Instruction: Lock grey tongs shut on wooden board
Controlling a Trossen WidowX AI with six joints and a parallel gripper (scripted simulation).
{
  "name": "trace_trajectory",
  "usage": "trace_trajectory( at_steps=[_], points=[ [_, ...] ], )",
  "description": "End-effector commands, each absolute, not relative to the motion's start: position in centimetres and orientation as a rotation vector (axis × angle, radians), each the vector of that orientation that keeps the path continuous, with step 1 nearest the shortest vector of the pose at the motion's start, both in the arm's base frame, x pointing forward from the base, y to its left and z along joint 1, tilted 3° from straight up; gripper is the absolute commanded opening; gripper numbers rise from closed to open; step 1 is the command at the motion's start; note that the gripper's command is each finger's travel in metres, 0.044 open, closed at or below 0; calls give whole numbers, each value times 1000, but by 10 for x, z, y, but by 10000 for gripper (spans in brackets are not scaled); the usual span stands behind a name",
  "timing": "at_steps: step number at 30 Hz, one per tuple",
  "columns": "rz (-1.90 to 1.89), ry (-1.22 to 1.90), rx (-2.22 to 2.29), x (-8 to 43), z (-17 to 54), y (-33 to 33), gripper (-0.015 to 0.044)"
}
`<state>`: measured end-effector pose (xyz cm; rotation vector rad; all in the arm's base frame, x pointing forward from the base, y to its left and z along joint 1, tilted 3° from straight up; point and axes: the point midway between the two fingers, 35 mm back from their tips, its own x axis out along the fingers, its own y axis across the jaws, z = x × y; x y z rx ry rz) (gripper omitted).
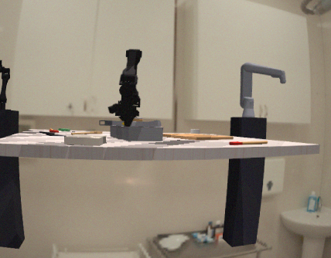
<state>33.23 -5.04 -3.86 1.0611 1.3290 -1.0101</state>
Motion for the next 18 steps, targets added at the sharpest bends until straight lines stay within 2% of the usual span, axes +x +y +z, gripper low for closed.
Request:
trace_trajectory(
  at_steps=[1,3,4,10,18],
  points=[
    [-1009,1327,1061,333,-38,-51,-90],
    [-1009,1327,1061,333,-38,-51,-143],
    [-1009,1327,1061,333,-38,-51,-150],
    [-1009,1327,1062,336,-23,-52,-150],
    [-1011,1333,1066,333,86,-56,-150]
  ],
)
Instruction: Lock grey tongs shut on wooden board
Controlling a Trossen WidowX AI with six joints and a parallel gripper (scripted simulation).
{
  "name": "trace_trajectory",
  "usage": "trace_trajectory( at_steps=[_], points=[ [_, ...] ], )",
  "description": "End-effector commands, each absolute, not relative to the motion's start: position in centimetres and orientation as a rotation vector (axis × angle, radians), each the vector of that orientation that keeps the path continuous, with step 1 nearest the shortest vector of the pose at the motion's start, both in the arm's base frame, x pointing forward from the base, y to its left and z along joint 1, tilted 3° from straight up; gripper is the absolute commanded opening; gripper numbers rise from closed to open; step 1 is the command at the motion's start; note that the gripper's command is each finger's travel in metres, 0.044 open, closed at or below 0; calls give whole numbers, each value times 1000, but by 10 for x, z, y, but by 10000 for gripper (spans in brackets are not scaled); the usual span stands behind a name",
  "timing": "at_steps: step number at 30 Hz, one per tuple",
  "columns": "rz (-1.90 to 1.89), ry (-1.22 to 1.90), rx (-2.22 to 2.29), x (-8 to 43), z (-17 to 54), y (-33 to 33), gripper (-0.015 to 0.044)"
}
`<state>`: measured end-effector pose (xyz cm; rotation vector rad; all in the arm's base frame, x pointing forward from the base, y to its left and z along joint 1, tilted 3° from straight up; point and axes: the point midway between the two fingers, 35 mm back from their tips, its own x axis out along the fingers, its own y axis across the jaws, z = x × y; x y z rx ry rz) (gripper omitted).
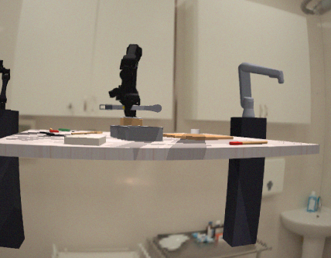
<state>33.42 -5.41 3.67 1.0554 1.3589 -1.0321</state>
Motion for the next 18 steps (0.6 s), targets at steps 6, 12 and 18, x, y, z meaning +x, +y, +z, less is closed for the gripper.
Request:
trace_trajectory(
  at_steps=[6,12,18],
  points=[
    [-1012,1333,1066,333,89,-56,-150],
    [-1022,1330,1069,333,86,-54,-150],
    [-1060,1308,1110,337,88,-33,-150]
  ],
)
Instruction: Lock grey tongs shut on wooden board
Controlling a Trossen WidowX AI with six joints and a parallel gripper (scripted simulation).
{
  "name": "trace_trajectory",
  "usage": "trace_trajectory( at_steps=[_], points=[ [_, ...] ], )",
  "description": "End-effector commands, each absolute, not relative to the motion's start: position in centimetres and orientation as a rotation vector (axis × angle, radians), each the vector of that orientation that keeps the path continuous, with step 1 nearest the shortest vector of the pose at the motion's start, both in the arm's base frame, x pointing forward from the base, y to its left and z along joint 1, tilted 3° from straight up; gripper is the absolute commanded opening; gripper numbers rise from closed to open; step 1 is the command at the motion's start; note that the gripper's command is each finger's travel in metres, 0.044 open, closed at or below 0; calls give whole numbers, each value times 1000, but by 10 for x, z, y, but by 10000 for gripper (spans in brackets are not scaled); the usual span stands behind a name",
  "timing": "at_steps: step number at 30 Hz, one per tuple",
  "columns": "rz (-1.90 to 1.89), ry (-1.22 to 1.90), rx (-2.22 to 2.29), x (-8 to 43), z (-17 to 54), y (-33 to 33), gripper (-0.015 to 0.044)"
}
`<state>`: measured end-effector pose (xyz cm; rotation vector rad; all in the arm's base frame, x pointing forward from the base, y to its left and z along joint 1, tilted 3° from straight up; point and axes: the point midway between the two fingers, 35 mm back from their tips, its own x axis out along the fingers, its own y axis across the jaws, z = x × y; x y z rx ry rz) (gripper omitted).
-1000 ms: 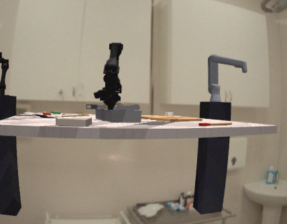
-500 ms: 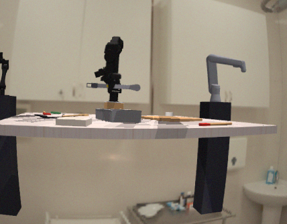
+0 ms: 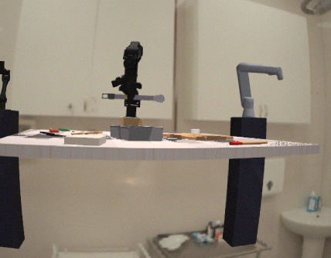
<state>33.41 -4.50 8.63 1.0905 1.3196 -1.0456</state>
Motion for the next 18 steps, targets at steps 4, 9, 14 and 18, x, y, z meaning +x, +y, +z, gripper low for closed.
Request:
trace_trajectory(
  at_steps=[4,9,14,18],
  points=[
    [-1111,1279,1163,340,89,-10,-150],
    [-1172,1243,1229,342,91,19,-150],
    [-1226,1211,1286,341,93,47,-150],
    [-1277,1179,1338,339,94,70,-150]
  ],
)
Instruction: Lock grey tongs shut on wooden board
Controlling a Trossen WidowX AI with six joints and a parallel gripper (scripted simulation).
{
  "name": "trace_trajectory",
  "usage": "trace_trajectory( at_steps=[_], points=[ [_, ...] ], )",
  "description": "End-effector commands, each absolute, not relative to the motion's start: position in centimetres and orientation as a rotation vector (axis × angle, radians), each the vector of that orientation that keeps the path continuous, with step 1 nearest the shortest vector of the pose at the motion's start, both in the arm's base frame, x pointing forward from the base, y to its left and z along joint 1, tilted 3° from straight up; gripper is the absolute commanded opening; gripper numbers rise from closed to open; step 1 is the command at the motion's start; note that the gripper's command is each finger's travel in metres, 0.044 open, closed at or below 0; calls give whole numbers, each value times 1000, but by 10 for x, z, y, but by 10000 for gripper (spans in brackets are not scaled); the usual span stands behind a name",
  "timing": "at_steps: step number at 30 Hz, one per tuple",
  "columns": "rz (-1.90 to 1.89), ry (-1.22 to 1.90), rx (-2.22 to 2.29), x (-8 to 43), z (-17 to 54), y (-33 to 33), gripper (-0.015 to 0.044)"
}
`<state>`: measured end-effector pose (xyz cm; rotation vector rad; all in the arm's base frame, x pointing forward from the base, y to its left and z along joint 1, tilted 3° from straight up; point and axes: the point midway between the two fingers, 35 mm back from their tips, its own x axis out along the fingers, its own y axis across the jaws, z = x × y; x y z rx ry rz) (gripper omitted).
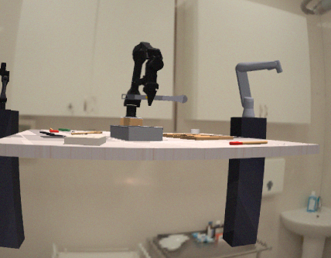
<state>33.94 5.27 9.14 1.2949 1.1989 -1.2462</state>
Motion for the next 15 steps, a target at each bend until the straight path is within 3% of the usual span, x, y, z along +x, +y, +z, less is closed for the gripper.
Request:
trace_trajectory(
  at_steps=[1,15],
  points=[
    [-1290,1171,1351,338,95,75,-150],
    [-1463,1053,1521,319,99,149,-150]
  ],
)
